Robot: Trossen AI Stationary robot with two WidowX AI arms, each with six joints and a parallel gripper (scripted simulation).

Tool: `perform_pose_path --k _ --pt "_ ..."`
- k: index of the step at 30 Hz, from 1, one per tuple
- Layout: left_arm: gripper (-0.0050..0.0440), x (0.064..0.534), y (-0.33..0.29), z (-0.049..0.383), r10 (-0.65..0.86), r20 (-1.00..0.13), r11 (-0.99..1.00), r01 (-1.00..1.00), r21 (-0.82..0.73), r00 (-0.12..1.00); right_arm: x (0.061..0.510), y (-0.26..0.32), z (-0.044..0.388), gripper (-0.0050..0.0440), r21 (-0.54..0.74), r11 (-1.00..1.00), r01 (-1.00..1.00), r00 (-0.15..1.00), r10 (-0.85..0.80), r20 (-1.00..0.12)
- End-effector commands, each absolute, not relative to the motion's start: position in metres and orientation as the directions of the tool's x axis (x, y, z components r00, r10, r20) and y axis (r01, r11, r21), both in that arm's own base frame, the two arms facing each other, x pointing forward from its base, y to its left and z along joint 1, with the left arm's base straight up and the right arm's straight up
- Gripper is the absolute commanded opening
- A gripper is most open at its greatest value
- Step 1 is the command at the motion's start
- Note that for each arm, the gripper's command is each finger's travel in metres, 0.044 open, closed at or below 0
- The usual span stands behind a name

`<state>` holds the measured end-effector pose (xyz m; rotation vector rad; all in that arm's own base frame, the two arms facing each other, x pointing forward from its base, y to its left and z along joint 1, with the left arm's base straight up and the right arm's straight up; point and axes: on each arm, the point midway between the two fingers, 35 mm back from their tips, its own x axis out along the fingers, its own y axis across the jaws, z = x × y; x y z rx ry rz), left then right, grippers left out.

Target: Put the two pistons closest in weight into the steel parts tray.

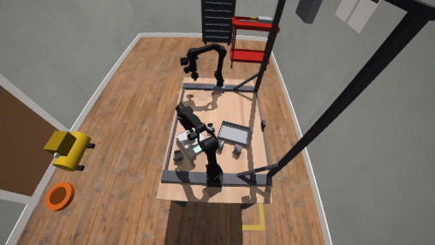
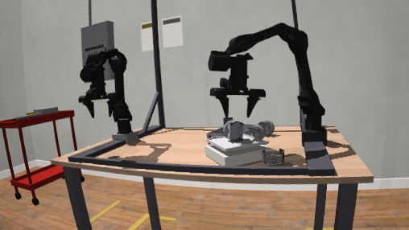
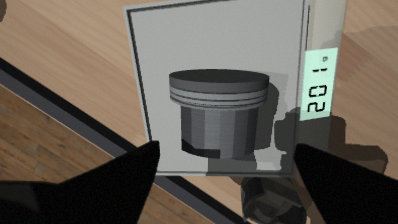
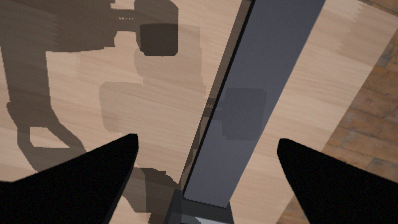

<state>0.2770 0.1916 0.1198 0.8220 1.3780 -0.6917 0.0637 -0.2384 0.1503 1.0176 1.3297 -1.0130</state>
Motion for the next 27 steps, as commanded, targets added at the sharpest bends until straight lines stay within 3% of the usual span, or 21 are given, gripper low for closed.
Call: perform_pose_path --k 1,27 --pt "0.0378 0.28 0.194 0.117 0.053 -0.993 0.555 0.824 0.115 0.103 0.065 -0.243 0.159 0.04 0.0 0.258 0.966 0.006 -0.023 -1.0" --pt "0.0378 0.283 0.195 0.081 0.053 -0.993 0.555 0.824 0.115 0.103 0.065 -0.243 0.159 0.04 0.0 0.258 0.966 0.006 -0.023 -1.0"
